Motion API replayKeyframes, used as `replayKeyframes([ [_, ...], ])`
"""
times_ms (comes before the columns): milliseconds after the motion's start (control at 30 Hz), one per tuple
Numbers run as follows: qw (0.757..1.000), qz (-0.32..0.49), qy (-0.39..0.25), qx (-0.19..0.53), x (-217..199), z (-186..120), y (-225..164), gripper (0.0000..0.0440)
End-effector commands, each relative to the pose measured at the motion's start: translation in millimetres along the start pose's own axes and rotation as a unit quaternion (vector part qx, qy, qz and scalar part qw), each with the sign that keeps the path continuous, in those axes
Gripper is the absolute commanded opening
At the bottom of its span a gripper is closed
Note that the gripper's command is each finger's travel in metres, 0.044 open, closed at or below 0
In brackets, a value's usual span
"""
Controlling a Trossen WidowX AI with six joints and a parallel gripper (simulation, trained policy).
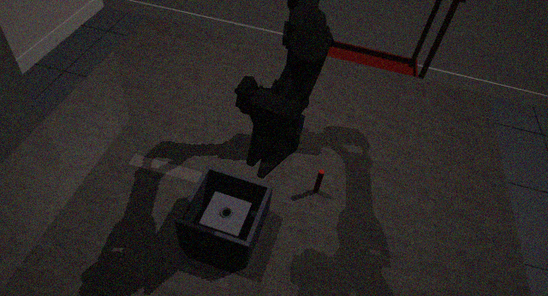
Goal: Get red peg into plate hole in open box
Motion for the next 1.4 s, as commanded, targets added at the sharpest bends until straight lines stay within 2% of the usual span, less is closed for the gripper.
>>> replayKeyframes([
  [0, 0.998, -0.031, -0.046, 0.029, -29, -8, -18, 0.044],
  [333, 0.972, -0.096, -0.187, 0.103, -111, -37, -58, 0.044],
  [767, 0.906, -0.168, -0.353, 0.162, -208, -76, -86, 0.044],
  [1033, 0.877, -0.196, -0.4, 0.181, -248, -78, -97, 0.044],
  [1367, 0.868, -0.204, -0.403, 0.204, -288, -63, -113, 0.044],
])
Point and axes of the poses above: the point midway between the two fingers, 35 mm back from their tips, its own z axis out along the fingers, its own x axis across the jaws, y = z × x, the point moved 1 cm from there along -z, back along the fingers, and after that the axes turned 13 degrees about -z, right-handed, at the moved point
